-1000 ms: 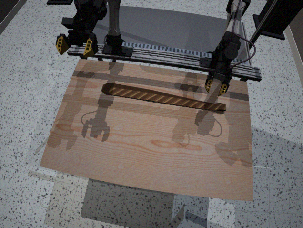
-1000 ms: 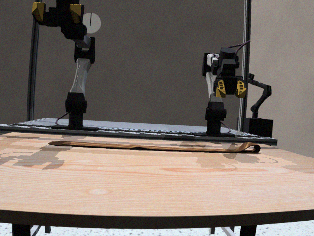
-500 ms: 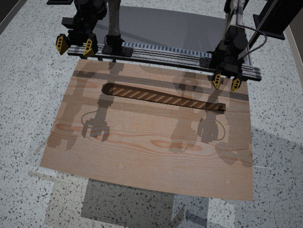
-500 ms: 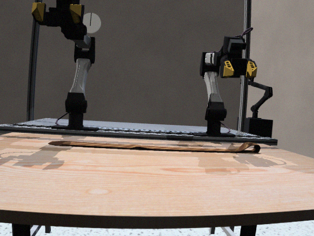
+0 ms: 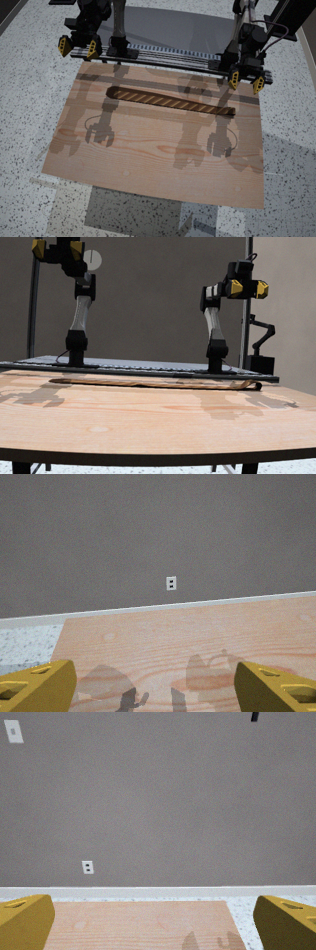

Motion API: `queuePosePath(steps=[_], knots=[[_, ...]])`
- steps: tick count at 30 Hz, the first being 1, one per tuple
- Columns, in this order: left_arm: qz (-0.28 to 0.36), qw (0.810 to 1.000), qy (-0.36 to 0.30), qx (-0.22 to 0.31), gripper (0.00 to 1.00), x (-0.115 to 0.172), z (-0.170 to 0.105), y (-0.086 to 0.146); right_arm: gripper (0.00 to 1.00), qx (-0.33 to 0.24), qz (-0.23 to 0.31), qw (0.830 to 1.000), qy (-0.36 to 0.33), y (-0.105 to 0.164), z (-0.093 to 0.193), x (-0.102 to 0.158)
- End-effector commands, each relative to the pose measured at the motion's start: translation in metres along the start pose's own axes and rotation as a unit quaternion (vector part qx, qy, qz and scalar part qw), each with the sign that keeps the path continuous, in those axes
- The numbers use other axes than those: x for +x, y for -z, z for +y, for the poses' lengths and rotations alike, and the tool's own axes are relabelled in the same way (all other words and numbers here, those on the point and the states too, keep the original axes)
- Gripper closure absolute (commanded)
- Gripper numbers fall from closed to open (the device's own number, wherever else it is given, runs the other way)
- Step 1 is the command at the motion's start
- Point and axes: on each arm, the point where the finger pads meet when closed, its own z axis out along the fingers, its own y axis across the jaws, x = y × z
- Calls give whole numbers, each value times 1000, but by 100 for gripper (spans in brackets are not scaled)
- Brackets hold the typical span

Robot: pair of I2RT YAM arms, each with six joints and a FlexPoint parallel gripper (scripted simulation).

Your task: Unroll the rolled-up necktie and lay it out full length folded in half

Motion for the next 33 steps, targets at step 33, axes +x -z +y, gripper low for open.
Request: queuePosePath(steps=[33], knots=[[-81,996,16,-39,0,-71,26,-5,0,-3,-4,1000,-4,-2,1,-6]])
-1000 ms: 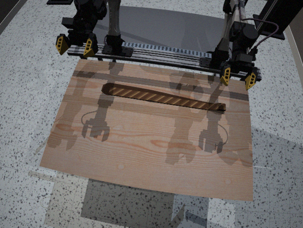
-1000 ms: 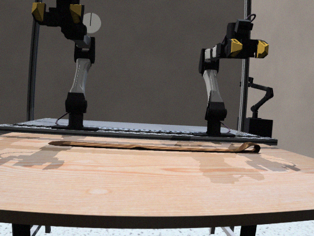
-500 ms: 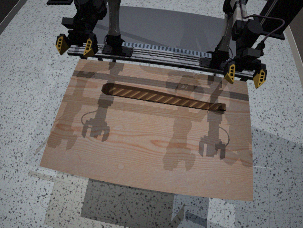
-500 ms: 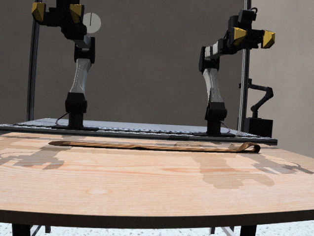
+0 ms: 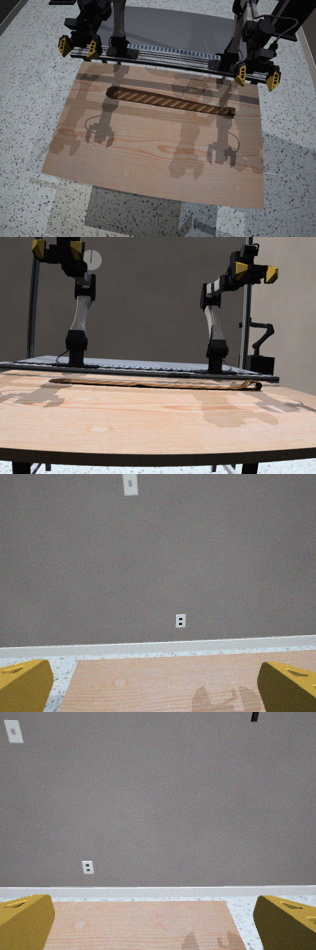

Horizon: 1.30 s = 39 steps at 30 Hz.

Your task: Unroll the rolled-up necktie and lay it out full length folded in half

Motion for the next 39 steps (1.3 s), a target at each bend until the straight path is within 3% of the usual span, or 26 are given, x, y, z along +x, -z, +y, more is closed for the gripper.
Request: queuePosePath(steps=[1,24,39], knots=[[-9,1000,4,-12,0,-9,7,0,0,-3,-4,1000,-4,-2,1,-6],[-9,1000,4,-12,0,-9,7,0,0,-3,-4,1000,-4,-2,1,-6],[14,1000,0,-2,13,10,0,5,0,-3,-4,1000,-4,-2,1,-6]])
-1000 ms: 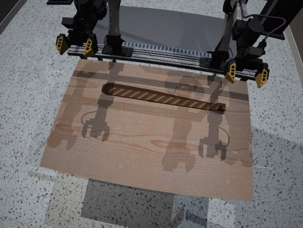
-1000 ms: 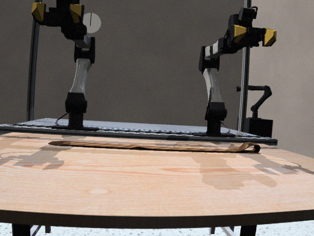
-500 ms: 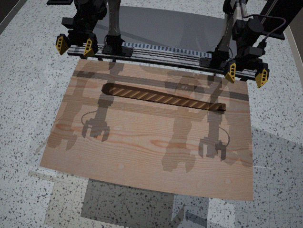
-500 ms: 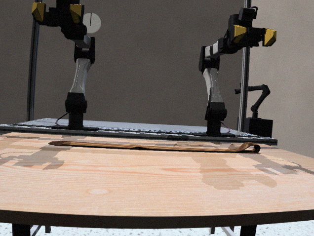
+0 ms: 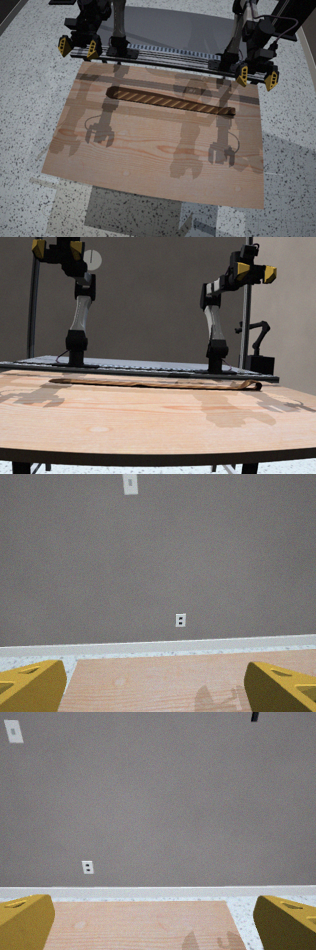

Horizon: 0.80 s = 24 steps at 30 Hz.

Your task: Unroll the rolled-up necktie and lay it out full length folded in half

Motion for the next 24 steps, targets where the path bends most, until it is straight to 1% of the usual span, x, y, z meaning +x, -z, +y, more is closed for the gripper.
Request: queuePosePath(steps=[1,4,6,13,21,23,24], knots=[[16,1000,-1,0,14,12,-1,6,0,-3,-4,1000,-4,-2,1,-6],[27,1000,-3,5,18,22,-4,8,0,-3,-4,1000,-4,-2,1,-6],[27,1000,-3,5,18,22,-4,8,0,-3,-4,1000,-4,-2,1,-6],[61,998,-8,20,25,49,-13,16,0,-3,-4,1000,-4,-2,1,-6],[106,993,-16,41,33,86,-26,26,0,-3,-4,1000,-4,-2,1,-6],[106,993,-16,41,33,86,-26,26,0,-3,-4,1000,-4,-2,1,-6],[112,993,-17,44,34,91,-28,27,0,-3,-4,1000,-4,-2,1,-6]])
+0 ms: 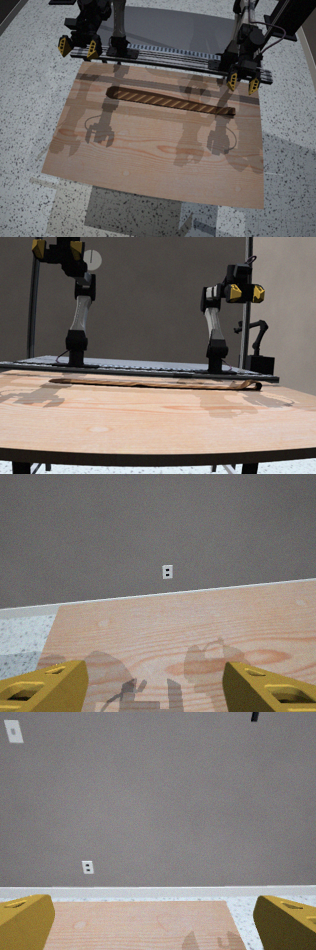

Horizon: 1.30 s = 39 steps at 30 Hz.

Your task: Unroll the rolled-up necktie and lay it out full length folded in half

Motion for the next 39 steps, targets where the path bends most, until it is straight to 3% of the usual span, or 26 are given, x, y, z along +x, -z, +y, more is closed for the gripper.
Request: queuePosePath(steps=[1,14,39], knots=[[24,1000,-5,11,35,20,-7,5,0,-3,-4,1000,-4,-2,1,-6],[110,992,-20,49,49,92,-34,9,0,-3,-4,1000,-4,-2,1,-6],[235,965,-42,106,70,199,-73,14,0,-3,-4,1000,-4,-2,1,-6]])
